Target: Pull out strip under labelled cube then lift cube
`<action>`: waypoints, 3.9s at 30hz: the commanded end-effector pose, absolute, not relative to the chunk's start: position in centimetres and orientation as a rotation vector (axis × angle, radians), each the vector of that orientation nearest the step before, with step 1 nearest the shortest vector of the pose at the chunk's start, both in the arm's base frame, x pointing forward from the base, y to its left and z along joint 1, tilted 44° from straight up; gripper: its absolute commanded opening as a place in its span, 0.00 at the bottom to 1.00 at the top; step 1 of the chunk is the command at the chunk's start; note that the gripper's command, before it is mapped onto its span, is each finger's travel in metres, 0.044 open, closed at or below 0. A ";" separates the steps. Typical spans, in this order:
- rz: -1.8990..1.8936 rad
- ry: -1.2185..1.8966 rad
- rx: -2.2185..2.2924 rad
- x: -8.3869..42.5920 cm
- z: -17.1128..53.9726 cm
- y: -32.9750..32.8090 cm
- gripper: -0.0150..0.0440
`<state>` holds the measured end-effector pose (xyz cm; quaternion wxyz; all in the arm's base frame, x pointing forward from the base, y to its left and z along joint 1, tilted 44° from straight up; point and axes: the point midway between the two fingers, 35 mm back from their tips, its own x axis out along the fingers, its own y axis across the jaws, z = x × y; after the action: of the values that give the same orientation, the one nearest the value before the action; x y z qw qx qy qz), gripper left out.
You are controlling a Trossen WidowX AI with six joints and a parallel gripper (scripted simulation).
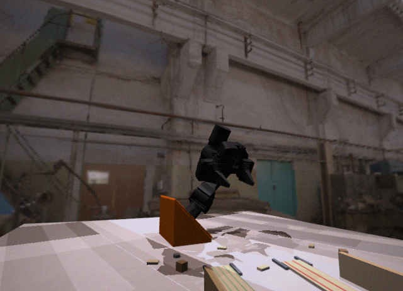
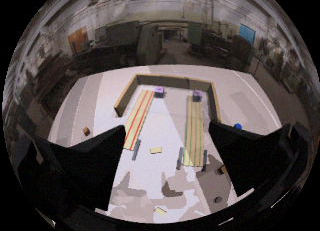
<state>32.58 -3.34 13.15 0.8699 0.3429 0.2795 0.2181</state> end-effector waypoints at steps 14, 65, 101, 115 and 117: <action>0.499 1.305 0.643 37.1 3.4 -1.7 0.25; 0.613 1.594 0.574 36.5 -2.3 3.3 0.25; 0.615 1.593 0.576 36.1 -4.3 4.9 0.25; 0.615 1.593 0.576 36.1 -4.3 5.0 0.25; 0.615 1.593 0.576 36.1 -4.3 5.0 0.25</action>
<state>36.15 4.83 -4.27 0.6220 0.2477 0.6930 0.2675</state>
